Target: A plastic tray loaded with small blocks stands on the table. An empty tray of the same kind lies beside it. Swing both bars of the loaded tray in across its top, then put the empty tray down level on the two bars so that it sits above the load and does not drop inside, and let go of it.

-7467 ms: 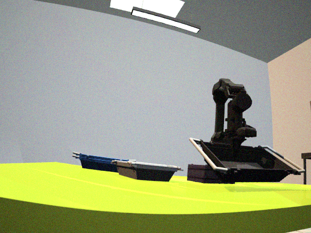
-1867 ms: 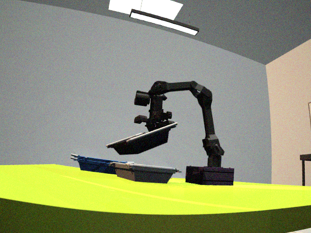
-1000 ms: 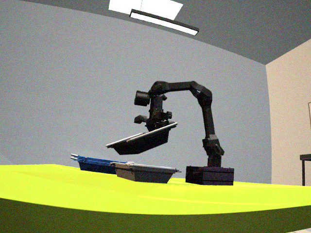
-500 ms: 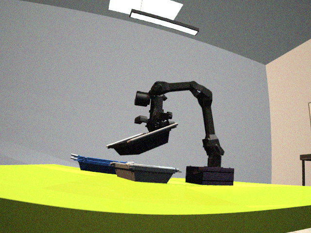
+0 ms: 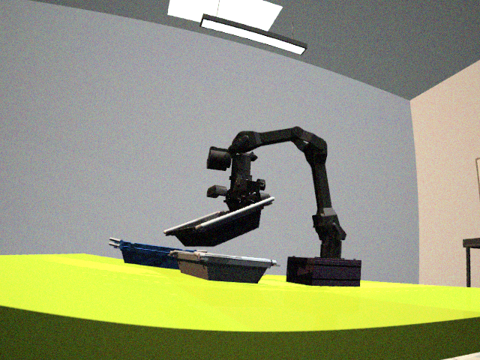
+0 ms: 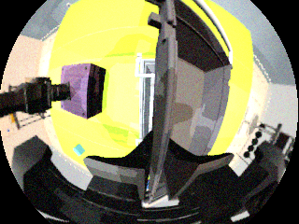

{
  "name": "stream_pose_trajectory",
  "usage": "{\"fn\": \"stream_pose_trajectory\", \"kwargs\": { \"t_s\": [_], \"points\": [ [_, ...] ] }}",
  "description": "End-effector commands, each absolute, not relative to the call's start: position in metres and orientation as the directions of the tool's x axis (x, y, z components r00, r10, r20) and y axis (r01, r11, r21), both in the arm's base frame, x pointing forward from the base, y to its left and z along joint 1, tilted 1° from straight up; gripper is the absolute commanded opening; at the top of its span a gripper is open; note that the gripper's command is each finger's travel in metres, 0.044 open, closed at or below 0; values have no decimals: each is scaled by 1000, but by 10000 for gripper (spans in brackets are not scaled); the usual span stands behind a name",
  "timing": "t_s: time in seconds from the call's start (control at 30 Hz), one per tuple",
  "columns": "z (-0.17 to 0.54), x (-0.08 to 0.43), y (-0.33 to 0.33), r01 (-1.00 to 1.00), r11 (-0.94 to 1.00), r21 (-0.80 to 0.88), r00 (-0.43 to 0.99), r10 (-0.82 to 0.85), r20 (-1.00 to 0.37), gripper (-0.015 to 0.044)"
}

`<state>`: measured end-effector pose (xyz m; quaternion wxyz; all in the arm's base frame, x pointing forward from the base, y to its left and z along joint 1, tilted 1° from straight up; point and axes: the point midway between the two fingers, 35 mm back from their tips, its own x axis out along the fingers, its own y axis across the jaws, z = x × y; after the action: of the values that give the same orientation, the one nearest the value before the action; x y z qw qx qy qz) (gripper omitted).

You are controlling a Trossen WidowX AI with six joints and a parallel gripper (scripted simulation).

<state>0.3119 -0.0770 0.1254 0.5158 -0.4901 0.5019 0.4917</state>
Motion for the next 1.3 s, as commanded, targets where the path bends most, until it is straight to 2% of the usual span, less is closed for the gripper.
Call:
{"fn": "stream_pose_trajectory", "kwargs": {
  "t_s": [0.0,1.27],
  "points": [
    [127,315,-77,-998,39,-40,40,13,-999,0],
    [91,298,-76,-998,39,-39,39,13,-999,0]
  ]
}}
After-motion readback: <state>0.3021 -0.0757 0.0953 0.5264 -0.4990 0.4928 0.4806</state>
